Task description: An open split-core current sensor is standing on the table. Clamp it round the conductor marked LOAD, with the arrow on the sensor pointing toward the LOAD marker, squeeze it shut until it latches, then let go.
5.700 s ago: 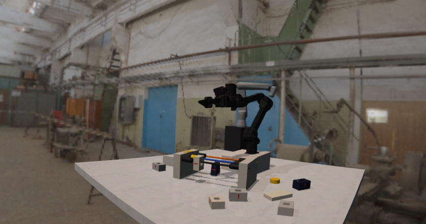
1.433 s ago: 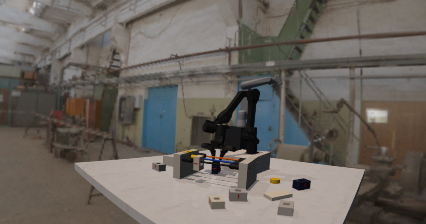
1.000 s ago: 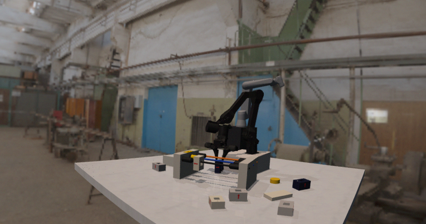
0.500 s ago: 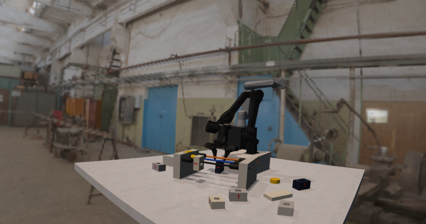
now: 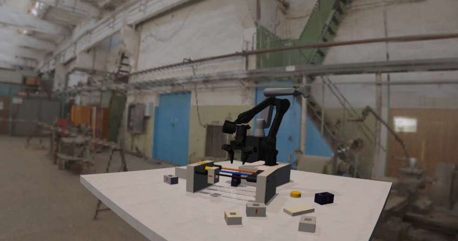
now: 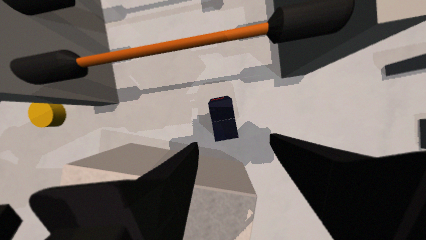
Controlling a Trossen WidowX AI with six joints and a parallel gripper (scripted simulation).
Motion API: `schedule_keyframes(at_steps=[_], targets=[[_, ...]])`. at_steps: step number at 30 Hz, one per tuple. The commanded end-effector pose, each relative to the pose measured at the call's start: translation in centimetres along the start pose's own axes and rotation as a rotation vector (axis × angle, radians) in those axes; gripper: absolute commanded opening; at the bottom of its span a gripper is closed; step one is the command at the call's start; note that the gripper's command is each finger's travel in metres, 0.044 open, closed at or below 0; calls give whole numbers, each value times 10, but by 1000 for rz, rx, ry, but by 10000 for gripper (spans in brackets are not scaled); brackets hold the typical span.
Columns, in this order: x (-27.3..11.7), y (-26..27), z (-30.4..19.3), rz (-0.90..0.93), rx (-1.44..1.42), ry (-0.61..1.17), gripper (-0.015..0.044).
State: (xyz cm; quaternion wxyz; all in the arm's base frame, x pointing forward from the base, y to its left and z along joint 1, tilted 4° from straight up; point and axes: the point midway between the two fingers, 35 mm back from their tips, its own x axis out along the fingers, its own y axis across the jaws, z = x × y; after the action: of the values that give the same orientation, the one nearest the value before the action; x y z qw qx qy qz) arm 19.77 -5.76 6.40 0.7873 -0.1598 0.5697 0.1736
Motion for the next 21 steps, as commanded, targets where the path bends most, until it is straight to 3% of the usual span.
schedule_keyframes(at_steps=[1,16,21], targets=[[-2,1,3,1,206,38,320],[1,6,26,-185,1426,181,320],[1,6,27,-200,1478,181,320]])
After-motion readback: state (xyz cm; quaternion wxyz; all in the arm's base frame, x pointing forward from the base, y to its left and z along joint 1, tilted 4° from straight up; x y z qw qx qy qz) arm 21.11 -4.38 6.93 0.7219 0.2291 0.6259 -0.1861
